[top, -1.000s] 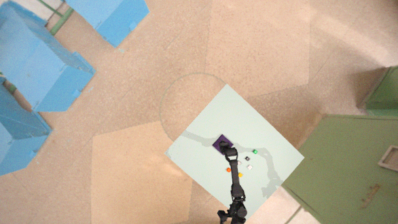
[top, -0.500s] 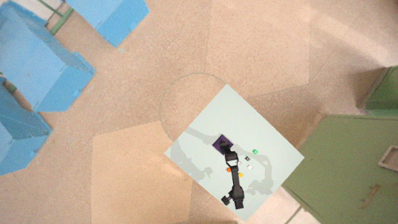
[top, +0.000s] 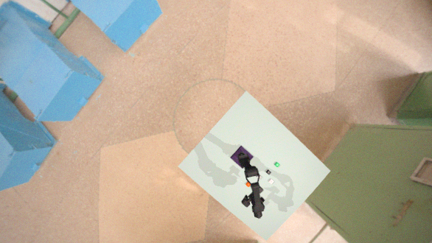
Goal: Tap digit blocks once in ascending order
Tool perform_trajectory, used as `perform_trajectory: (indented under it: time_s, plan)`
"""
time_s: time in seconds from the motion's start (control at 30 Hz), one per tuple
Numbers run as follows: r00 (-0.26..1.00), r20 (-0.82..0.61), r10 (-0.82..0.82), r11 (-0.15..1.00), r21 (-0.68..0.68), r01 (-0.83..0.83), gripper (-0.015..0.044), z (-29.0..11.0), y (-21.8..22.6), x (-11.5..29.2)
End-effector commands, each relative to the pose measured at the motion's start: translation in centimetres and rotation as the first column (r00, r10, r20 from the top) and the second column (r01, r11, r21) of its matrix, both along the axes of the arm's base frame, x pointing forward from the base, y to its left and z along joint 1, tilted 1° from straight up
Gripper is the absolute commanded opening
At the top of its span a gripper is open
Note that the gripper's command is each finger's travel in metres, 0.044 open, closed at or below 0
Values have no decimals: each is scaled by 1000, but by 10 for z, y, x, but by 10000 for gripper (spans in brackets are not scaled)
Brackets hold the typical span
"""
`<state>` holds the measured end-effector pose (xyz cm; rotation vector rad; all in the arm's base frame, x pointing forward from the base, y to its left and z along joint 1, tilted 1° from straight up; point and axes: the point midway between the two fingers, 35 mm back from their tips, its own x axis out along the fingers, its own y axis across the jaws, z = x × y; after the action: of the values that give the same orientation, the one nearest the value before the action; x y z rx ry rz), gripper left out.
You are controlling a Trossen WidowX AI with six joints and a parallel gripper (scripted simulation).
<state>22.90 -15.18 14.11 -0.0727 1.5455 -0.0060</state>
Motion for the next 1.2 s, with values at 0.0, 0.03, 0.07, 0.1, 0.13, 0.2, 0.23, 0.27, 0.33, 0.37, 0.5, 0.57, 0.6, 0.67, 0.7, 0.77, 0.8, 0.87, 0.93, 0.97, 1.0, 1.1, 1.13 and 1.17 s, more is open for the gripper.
perform_trajectory:
  time_s: [0.0, 0.03, 0.07, 0.1, 0.13, 0.2, 0.23, 0.27, 0.33, 0.37, 0.5, 0.57, 0.6, 0.67, 0.7, 0.77, 0.8, 0.87, 0.93, 0.97, 1.0, 1.1, 1.13, 1.17]
  plan:
    - [1000, -13, 8, 1000, 19, -8, 400, -3, 4, -2]
    - [1000, -13, 8, 1000, 19, -8, 400, -3, 4, -2]
    - [1000, -13, 8, 1000, 19, -8, 400, -3, 4, -2]
    - [1000, -13, 8, 1000, 19, -8, 400, -3, 4, -2]
    - [1000, -13, 8, 1000, 19, -8, 400, -3, 4, -2]
    - [1000, -13, 8, 1000, 19, -8, 400, -3, 4, -2]
    - [1000, -13, 8, 1000, 19, -8, 400, -3, 4, -2]
    - [1000, -13, 8, 1000, 19, -8, 400, -3, 4, -2]
    - [1000, -13, 8, 1000, 19, -8, 400, -3, 4, -2]
    - [1000, -13, 8, 1000, 19, -8, 400, -3, 4, -2]
    - [1000, -13, 8, 1000, 19, -8, 400, -3, 4, -2]
    - [1000, -13, 8, 1000, 19, -8, 400, -3, 6, -1]
    - [1000, -13, 8, 1000, 20, -8, 400, -3, 12, 1]
    - [1000, -12, 8, 1000, 23, -8, 400, -3, 35, 10]
    - [1000, -11, 8, 1000, 24, -8, 400, -4, 48, 14]
    - [1000, -11, 8, 1000, 27, -8, 400, -4, 74, 19]
    - [1000, -10, 8, 1000, 28, -8, 400, -5, 87, 21]
    - [1000, -10, 8, 1000, 30, -8, 400, -5, 111, 22]
    - [1000, -10, 8, 999, 31, -8, 400, -5, 119, 22]
    - [1000, -10, 8, 999, 31, -8, 400, -5, 119, 22]
    - [1000, -10, 8, 999, 31, -8, 400, -5, 119, 22]
    - [1000, -10, 8, 999, 31, -8, 400, -5, 119, 22]
    - [1000, -10, 8, 999, 31, -8, 400, -5, 119, 22]
    - [1000, -10, 8, 999, 31, -8, 400, -5, 119, 22]
